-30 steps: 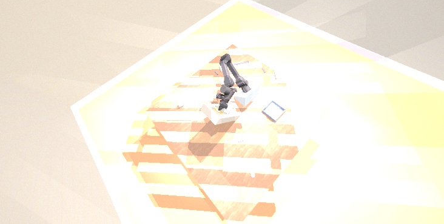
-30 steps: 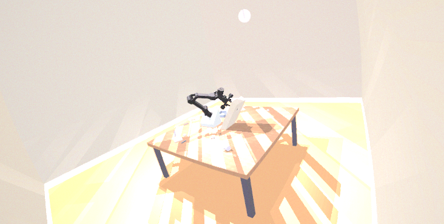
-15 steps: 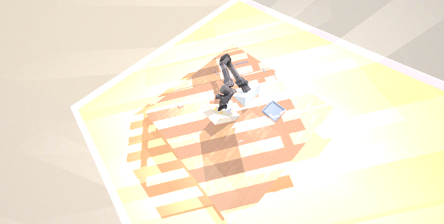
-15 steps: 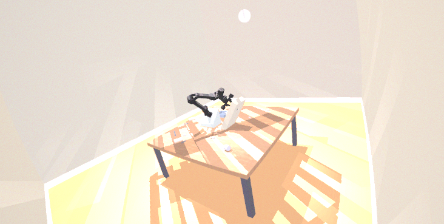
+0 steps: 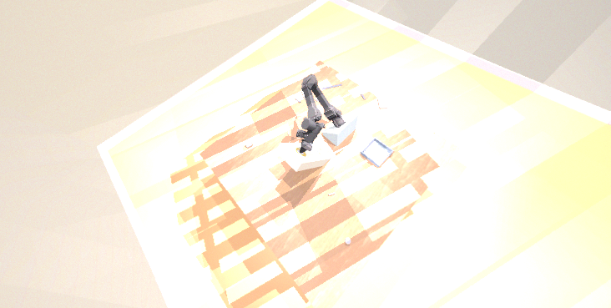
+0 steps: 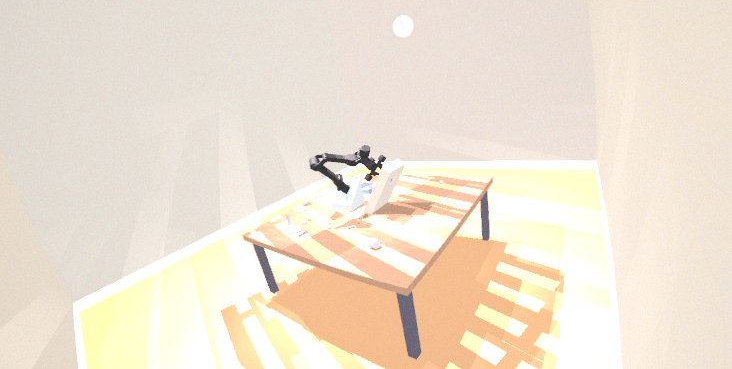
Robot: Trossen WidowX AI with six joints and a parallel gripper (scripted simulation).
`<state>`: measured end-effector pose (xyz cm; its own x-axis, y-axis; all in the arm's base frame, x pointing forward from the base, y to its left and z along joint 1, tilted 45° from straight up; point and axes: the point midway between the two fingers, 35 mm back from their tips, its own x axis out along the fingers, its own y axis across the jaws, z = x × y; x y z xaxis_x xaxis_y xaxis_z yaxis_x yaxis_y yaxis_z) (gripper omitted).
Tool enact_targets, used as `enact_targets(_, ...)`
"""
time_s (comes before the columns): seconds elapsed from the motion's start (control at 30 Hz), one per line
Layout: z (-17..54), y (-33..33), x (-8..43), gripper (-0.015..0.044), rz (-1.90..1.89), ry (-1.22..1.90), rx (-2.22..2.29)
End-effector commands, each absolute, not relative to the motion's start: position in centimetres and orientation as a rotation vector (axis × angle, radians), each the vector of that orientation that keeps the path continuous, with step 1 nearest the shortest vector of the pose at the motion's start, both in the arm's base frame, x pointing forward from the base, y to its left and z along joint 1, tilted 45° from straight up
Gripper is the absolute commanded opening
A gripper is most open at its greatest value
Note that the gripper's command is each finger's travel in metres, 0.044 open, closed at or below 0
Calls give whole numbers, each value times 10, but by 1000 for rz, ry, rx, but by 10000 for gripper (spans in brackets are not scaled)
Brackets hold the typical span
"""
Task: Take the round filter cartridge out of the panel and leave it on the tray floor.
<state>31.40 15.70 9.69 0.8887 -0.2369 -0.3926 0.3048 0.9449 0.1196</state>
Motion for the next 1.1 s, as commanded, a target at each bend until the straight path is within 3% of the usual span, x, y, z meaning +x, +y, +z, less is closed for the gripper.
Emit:
enact_targets(0.0,95,157,317,88,-280,389,181)
enact_targets(1.07,92,155,324,88,-280,389,181)
